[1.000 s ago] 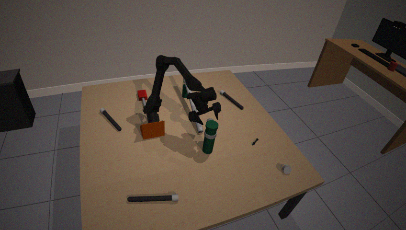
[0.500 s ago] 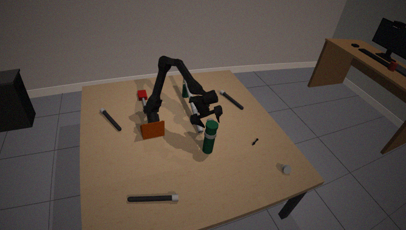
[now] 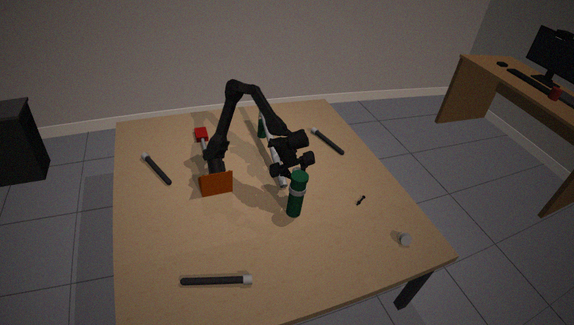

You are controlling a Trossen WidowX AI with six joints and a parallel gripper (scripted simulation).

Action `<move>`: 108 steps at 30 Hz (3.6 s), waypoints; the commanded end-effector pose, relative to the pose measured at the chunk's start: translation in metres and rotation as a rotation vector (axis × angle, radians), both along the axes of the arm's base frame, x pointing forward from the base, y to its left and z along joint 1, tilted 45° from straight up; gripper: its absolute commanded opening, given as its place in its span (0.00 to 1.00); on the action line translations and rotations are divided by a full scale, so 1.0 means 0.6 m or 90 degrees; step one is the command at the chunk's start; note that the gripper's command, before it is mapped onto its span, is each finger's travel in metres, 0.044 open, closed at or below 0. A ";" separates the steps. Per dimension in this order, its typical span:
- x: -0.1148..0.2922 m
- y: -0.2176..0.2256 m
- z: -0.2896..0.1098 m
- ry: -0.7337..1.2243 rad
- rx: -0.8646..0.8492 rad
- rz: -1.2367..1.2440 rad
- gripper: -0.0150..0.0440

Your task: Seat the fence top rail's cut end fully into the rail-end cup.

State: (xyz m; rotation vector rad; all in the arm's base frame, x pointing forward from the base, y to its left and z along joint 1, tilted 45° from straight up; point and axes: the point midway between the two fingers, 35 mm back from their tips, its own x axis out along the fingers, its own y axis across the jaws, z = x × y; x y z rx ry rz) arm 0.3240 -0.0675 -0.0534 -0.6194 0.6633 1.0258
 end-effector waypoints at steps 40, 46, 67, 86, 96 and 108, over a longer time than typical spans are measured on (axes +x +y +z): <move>-0.030 0.000 0.005 -0.088 0.020 0.092 0.25; -0.036 -0.001 0.005 -0.104 0.023 0.109 0.25; -0.043 -0.002 0.006 -0.122 0.027 0.129 0.25; -0.041 -0.002 0.006 -0.123 0.026 0.128 0.43; -0.039 -0.002 0.024 -0.123 0.026 0.128 0.88; -0.037 0.001 0.100 -0.122 0.028 0.129 1.00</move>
